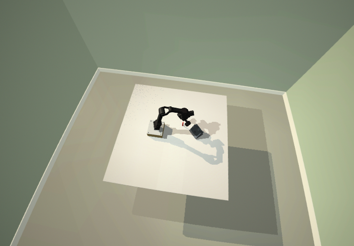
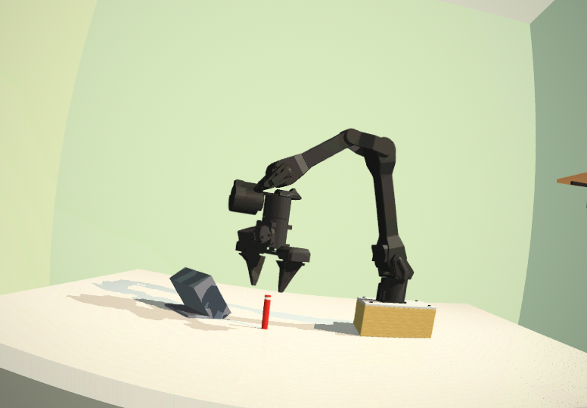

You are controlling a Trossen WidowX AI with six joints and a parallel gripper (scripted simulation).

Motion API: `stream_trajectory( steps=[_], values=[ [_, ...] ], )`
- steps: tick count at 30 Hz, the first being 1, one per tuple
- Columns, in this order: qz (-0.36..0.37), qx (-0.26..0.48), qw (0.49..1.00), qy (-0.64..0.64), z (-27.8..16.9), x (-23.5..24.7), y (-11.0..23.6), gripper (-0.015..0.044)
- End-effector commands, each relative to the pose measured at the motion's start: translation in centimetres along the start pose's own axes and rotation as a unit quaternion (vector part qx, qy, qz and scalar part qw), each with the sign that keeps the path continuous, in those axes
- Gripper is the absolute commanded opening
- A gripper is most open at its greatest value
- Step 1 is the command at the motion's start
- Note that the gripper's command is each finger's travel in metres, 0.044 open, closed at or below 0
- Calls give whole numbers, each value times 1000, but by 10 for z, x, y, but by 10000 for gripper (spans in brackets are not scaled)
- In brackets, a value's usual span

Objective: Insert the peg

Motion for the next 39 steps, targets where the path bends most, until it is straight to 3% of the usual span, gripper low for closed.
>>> stream_trajectory(
  steps=[1, 28, 39],
  values=[
    [2, 10, 1000, -3, -3, 1, -12, 440],
    [2, 10, 1000, -3, -5, 1, -56, 440],
    [2, 10, 1000, -3, -5, 1, -57, 440]
  ],
)
Point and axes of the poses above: the point midway between the two fingers, 35 mm back from their tips, its own y axis back along the fingers, its own x axis across the jaws, z = x × y, the point moved 2 cm from there along y, back along the fingers, and after that the axes turned 1 degree about y, right-handed, at the moved point
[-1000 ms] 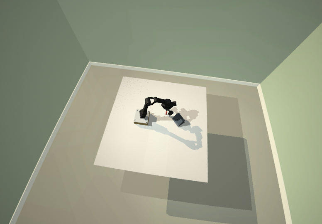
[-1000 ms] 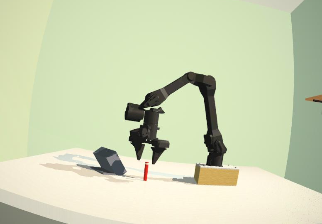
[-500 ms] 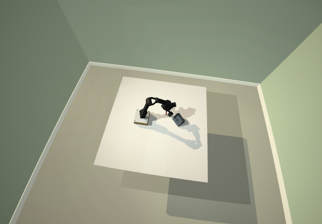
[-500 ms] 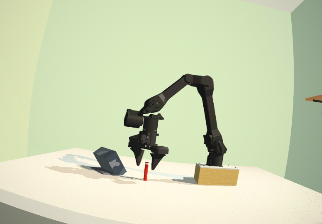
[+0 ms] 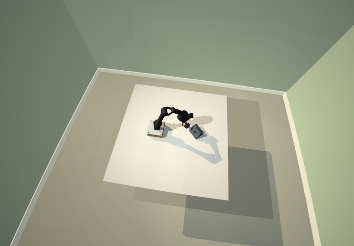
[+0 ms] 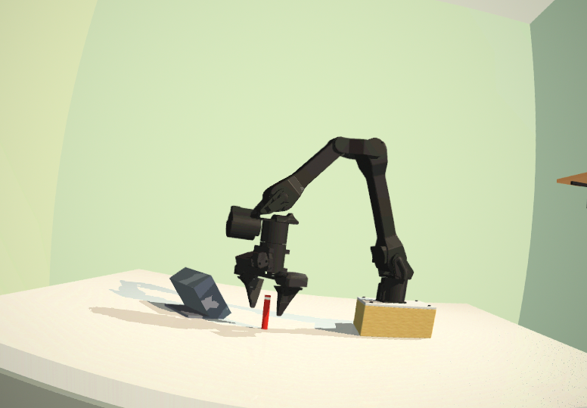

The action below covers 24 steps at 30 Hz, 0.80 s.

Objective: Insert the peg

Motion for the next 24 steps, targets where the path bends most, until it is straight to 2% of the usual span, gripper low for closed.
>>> stream_trajectory(
  steps=[1, 15, 24],
  values=[
    [0, 0, 1000, 0, 0, 0, 0, 414],
    [0, 0, 1000, 0, 0, 0, 0, 46],
    [0, 0, 1000, 0, 0, 0, 2, 0]
  ],
)
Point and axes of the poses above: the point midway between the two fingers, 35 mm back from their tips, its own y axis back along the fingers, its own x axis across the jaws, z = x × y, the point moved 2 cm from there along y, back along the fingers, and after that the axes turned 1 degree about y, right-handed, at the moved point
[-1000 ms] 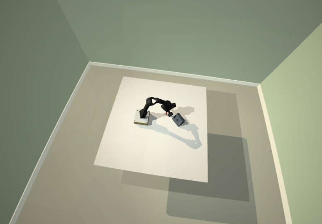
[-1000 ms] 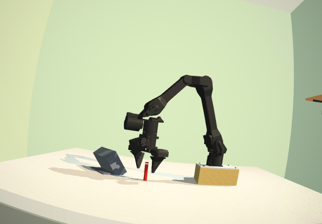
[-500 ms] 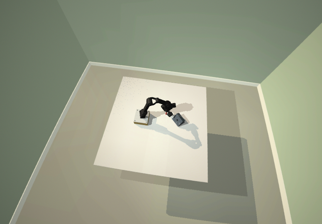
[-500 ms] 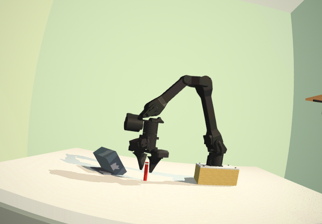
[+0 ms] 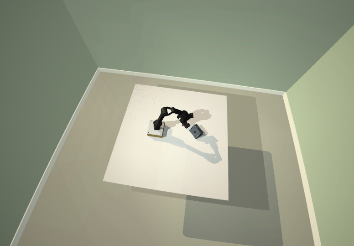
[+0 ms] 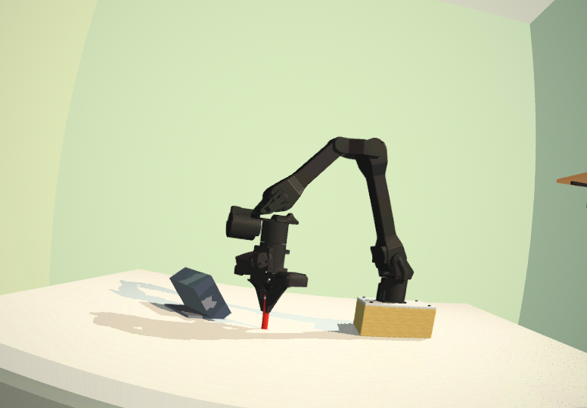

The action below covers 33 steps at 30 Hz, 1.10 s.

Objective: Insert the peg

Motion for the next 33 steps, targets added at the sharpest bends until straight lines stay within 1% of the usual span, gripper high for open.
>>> stream_trajectory(
  steps=[1, 17, 33],
  values=[
    [0, 0, 1000, 0, 1, 0, 5, 0],
    [0, 4, 1000, 0, 1, 1, 77, 0],
    [18, -18, 999, -38, -1, -8, 76, 0]
  ],
)
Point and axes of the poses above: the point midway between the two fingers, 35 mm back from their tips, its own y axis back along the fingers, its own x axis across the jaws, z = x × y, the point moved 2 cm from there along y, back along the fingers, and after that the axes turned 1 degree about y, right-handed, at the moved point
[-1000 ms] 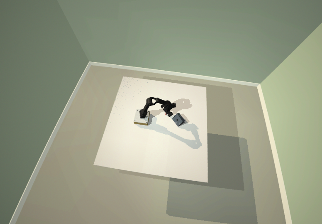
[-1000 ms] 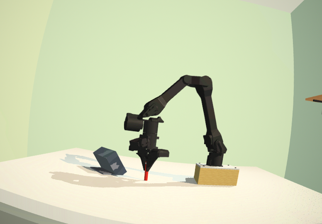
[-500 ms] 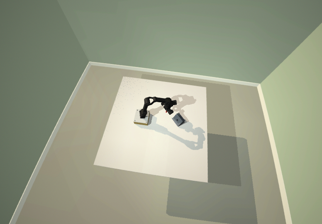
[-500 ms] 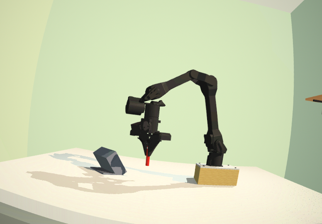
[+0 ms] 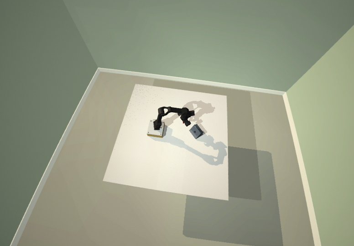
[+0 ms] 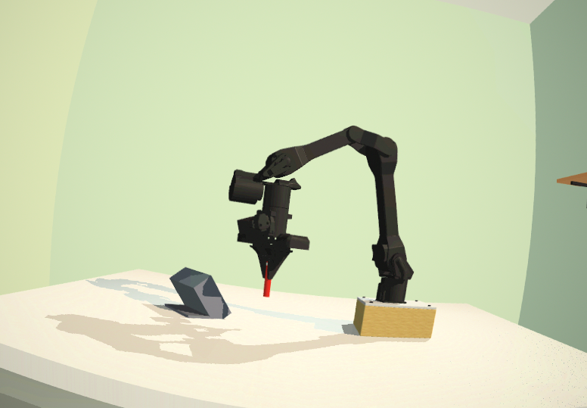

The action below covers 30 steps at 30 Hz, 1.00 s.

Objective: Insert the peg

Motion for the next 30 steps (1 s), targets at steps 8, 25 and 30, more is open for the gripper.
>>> stream_trajectory(
  steps=[8, 25, 30],
  values=[
    [19, -25, 999, -42, -3, -10, -3, 0],
    [46, -63, 992, -101, -6, -27, -7, 0],
    [53, -75, 989, -118, -7, -33, -8, 0]
  ],
)
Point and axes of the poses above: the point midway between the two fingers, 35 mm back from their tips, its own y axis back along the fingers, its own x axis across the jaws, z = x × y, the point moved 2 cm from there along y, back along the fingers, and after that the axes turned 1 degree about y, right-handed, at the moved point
